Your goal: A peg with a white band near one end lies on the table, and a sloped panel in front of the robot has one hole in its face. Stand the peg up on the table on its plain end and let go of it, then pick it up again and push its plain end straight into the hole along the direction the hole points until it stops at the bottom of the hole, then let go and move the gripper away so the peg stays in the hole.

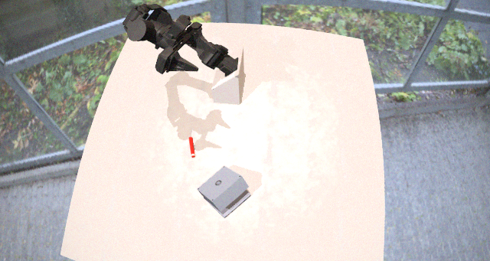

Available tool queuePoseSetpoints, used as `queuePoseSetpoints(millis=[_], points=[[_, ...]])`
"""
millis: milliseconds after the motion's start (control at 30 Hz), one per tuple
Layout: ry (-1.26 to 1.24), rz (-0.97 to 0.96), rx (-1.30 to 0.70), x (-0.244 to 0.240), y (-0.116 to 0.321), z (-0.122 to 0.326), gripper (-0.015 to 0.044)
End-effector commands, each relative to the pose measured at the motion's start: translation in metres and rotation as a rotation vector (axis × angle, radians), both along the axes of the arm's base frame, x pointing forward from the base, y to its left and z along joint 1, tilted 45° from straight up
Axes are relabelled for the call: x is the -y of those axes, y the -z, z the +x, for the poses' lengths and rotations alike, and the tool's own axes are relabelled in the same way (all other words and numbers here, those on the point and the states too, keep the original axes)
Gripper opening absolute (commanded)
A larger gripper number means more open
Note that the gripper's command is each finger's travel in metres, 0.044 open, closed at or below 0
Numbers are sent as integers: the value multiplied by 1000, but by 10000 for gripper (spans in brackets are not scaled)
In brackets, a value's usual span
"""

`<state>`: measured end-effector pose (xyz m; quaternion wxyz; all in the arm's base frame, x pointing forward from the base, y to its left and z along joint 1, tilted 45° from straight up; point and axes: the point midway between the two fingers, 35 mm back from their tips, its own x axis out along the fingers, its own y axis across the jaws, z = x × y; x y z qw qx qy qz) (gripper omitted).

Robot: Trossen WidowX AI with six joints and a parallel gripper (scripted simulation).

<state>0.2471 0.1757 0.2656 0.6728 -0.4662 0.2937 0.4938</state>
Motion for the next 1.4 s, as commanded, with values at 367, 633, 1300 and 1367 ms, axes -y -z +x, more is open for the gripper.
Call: queuePoseSetpoints(millis=[367, 633, 1300, 1367], points=[[453, -203, -62, 76, 74, 63, 440], [700, -318, -80, 129, 112, 80, 440], [1285, -643, -92, 269, 193, 63, 440], [1338, -679, -90, 282, 200, 57, 440]])
